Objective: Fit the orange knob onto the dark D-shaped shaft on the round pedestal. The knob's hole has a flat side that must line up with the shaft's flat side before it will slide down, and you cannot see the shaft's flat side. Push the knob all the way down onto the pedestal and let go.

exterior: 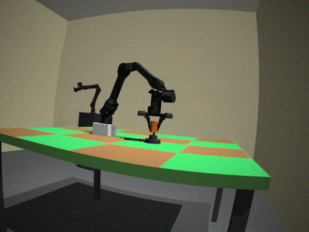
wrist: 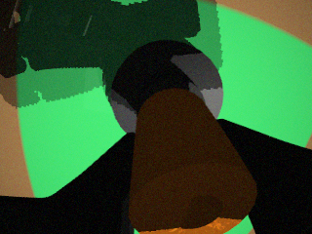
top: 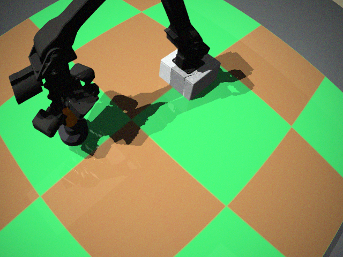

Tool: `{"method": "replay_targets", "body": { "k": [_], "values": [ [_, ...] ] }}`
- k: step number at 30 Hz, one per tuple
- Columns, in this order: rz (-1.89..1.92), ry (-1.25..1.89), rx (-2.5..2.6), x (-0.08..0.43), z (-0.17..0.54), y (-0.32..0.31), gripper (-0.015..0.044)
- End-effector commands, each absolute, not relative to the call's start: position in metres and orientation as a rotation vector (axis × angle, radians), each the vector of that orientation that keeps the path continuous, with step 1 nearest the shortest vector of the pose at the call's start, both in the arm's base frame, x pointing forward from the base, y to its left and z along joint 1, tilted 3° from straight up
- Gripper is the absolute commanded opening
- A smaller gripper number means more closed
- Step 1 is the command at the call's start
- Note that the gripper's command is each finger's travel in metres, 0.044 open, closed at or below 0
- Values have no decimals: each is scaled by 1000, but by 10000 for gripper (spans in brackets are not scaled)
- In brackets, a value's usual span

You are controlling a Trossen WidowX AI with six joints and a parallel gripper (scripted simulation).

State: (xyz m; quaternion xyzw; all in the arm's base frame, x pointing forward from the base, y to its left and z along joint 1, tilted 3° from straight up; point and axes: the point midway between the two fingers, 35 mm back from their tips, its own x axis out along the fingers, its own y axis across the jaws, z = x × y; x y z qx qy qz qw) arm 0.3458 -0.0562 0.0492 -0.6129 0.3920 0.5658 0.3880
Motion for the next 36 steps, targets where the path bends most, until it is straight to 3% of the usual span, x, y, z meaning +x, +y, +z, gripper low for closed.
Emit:
{"method": "replay_targets", "body": {
  "k": [1,36],
  "values": [
    [1437,993,-1564,347,49,-56,0],
    [1474,962,-1601,346,54,-56,0]
  ]
}}
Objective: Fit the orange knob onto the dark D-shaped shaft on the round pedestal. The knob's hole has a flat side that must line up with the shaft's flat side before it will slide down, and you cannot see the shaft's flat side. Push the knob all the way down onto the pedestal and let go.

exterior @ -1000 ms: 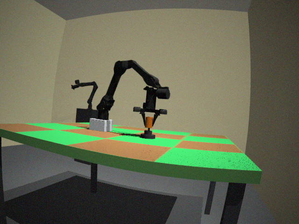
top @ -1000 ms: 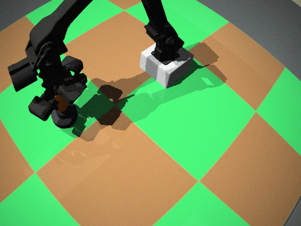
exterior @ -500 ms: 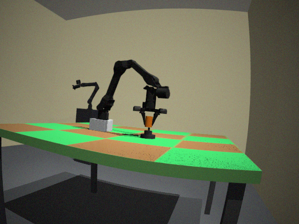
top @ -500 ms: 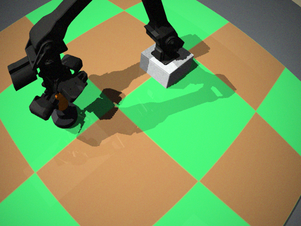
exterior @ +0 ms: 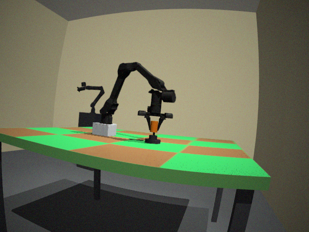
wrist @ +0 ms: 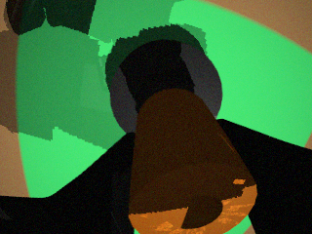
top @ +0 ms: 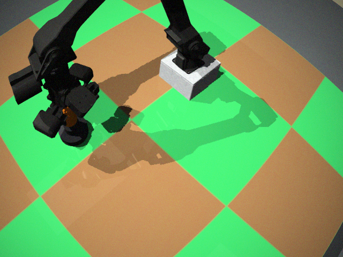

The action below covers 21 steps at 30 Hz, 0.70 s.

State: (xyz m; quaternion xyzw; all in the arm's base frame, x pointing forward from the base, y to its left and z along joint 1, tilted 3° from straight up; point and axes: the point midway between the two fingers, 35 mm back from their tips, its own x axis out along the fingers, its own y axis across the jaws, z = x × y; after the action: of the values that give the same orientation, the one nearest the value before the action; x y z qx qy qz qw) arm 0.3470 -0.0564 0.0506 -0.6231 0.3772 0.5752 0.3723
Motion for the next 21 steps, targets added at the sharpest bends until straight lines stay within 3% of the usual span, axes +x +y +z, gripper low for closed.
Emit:
{"method": "replay_targets", "body": {
  "k": [1,21],
  "values": [
    [1474,962,-1601,346,55,-56,0],
    [1510,931,-1638,347,53,-56,0]
  ]
}}
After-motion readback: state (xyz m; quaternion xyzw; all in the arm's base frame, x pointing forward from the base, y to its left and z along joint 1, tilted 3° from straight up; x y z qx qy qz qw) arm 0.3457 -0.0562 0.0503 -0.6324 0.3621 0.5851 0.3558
